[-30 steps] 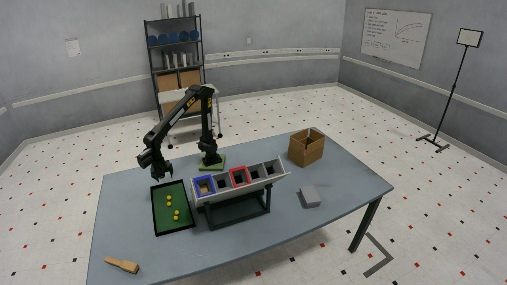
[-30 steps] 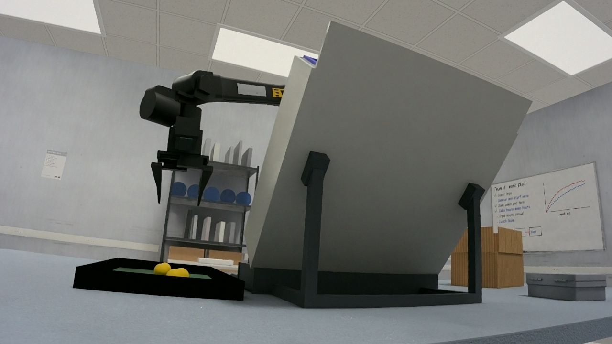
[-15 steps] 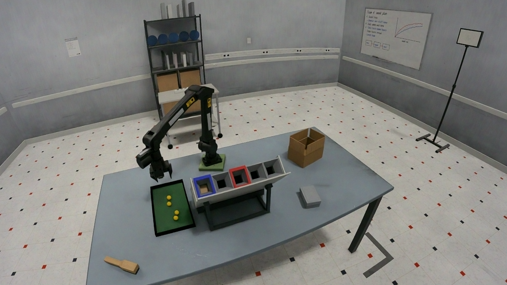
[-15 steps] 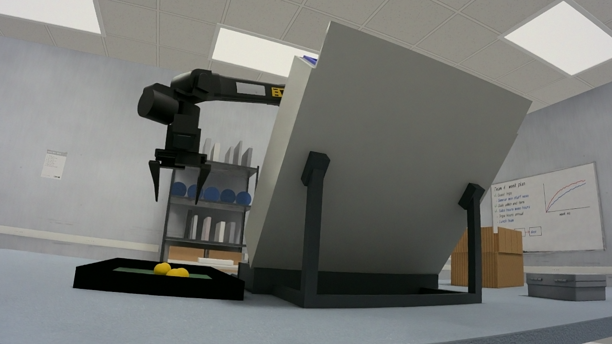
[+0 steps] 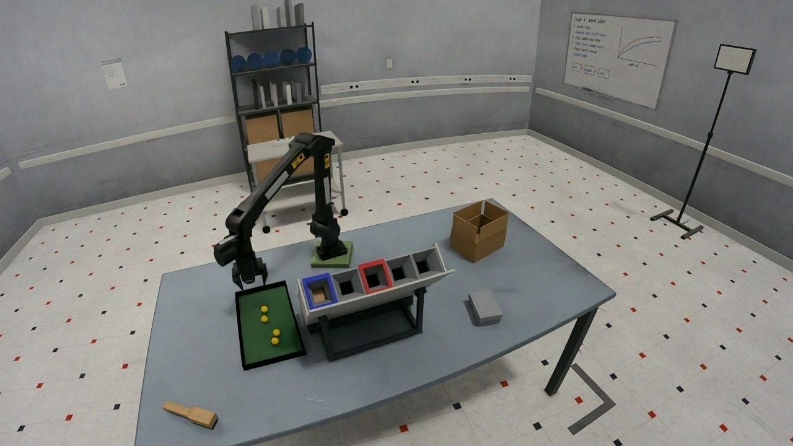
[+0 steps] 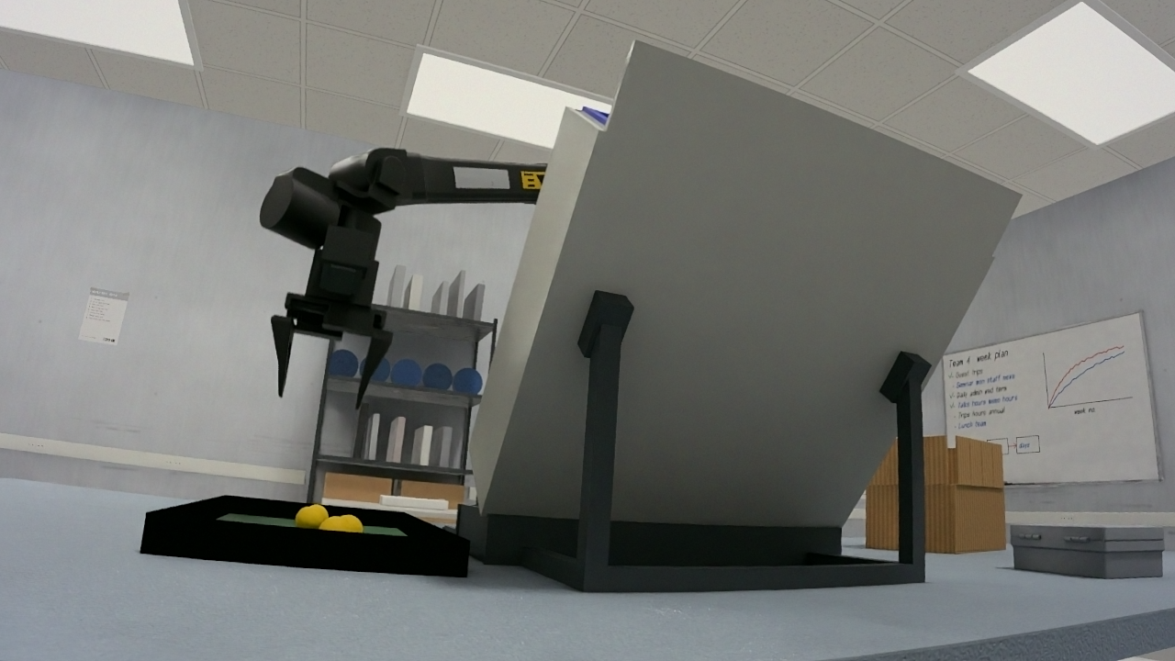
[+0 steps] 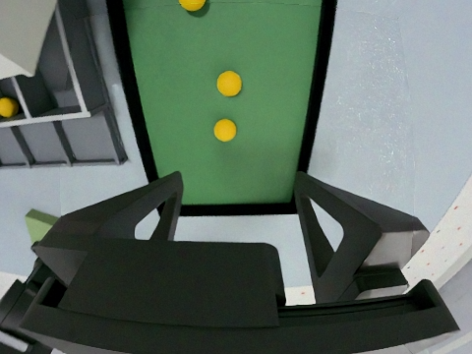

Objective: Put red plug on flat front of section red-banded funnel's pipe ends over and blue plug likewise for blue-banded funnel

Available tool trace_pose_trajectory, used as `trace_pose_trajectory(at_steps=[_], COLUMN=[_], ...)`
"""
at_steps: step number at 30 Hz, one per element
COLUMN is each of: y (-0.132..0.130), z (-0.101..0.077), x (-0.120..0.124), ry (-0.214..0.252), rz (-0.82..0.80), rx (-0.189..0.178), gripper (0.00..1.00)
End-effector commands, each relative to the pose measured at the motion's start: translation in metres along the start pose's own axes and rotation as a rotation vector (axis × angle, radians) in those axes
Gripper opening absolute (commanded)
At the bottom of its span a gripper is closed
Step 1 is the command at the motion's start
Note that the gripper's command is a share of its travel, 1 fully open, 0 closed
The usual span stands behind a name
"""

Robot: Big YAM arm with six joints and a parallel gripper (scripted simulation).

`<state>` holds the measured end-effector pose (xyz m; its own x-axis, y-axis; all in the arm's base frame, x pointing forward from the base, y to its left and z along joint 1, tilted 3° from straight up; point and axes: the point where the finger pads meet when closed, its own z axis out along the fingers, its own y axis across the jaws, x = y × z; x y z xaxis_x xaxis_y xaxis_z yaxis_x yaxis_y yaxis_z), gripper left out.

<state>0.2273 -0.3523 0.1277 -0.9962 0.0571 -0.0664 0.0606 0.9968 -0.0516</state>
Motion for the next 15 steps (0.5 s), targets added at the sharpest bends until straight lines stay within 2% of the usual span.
trace_pose_trajectory(at_steps=[1, 7, 15], y=[0.003, 0.009, 0.009], z=[0.038, 0.087, 0.087], x=[0.003, 0.007, 0.007], ry=[0.014, 0.014, 0.014], rz=[-0.003, -0.003, -0.003], rx=[-0.02, -0.02, -0.019], gripper=[0.8, 0.8, 0.8])
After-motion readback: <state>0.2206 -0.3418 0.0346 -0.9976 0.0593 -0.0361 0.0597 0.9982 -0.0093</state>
